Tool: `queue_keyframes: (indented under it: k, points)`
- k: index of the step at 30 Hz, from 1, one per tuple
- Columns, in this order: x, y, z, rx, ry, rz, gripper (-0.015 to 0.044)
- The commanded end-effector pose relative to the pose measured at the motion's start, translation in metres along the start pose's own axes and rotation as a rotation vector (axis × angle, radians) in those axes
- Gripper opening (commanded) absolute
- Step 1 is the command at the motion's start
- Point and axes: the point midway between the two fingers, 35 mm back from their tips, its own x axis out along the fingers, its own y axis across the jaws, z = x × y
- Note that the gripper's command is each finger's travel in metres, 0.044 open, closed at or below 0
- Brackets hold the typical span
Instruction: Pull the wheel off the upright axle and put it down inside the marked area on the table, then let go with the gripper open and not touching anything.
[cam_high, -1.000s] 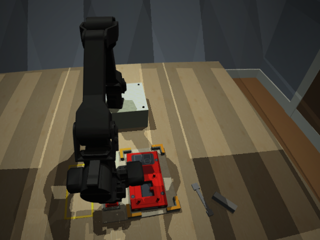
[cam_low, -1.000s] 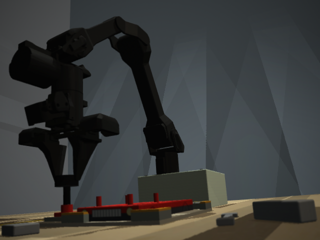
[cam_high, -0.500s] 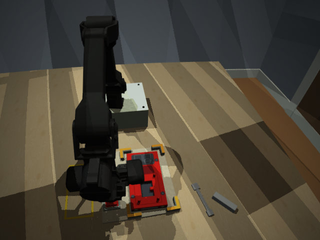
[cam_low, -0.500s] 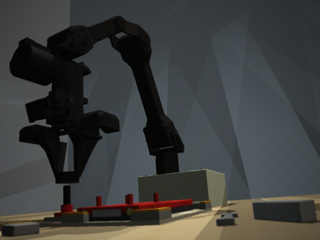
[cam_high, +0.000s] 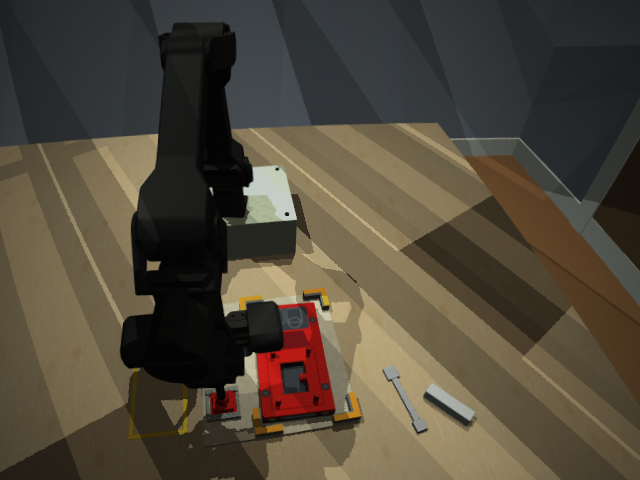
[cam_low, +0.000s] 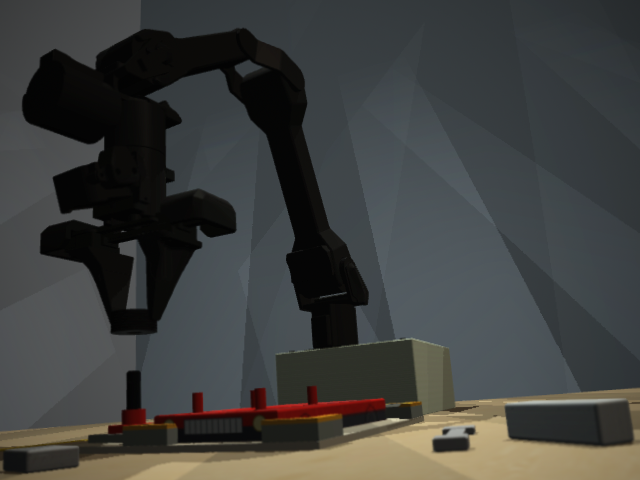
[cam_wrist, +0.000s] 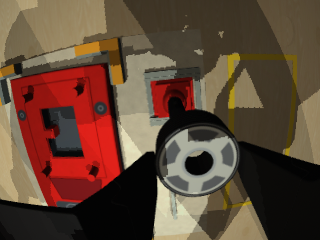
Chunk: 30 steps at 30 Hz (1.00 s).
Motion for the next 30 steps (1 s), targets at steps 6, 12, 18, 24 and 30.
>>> queue_keyframes:
  k: [6,12,18,24,30]
  points:
    - [-0.002,-0.037,-0.016,0.005,-0.001,-0.005,0.0000]
    - [-0.004,-0.060,-0.029,0.006,-0.002,-0.008,0.0000]
    - [-0.006,-0.081,-0.043,0.007,-0.002,-0.011,0.0000]
    - [-0.006,-0.093,-0.052,0.008,-0.002,-0.013,0.0000]
    - [0.010,-0.093,-0.052,0.008,-0.002,-0.013,0.0000]
